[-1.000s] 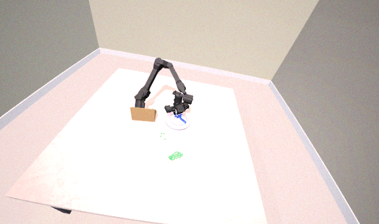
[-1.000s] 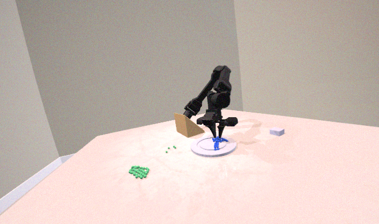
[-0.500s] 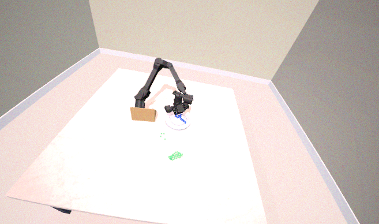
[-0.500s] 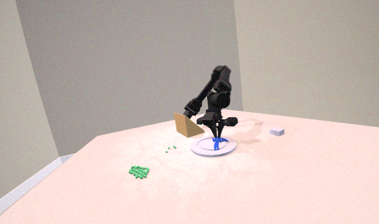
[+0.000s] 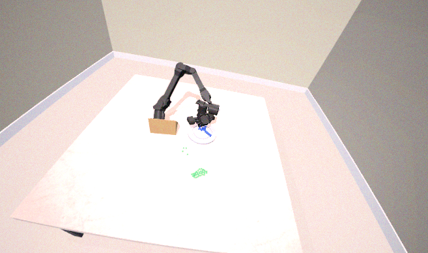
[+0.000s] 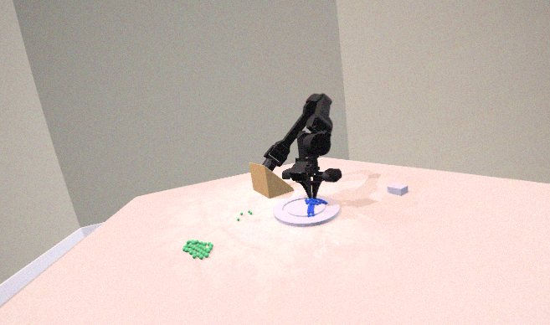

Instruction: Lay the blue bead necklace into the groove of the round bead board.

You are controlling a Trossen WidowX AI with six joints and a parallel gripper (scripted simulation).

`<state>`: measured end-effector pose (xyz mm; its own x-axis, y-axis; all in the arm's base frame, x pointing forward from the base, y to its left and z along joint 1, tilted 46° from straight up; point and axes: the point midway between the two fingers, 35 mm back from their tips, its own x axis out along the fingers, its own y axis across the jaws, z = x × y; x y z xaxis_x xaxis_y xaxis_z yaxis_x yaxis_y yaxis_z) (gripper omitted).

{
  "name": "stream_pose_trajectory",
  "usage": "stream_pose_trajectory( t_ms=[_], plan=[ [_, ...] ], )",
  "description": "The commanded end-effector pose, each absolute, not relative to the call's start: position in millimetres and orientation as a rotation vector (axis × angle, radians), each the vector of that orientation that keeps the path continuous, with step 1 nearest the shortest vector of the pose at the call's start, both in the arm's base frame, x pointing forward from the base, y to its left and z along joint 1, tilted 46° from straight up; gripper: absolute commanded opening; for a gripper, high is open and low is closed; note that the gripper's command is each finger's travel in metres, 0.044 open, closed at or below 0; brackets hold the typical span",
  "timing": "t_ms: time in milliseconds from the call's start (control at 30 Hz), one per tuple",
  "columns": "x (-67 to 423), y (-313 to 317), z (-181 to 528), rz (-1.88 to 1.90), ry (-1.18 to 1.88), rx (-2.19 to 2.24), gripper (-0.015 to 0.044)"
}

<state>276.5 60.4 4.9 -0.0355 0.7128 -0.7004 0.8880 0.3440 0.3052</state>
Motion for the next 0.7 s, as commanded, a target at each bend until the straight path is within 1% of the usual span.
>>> stream_pose_trajectory(
  t_ms=[0, 533, 667],
  plan=[
    [276.7, 60.0, 5.2, -0.271, 1.793, 1.419, 0.0],
    [275.9, 56.2, 9.2, -0.272, 1.794, 1.425, 0.0],
    [265.7, 57.2, 10.9, -0.272, 1.794, 1.425, 0.0]
  ],
)
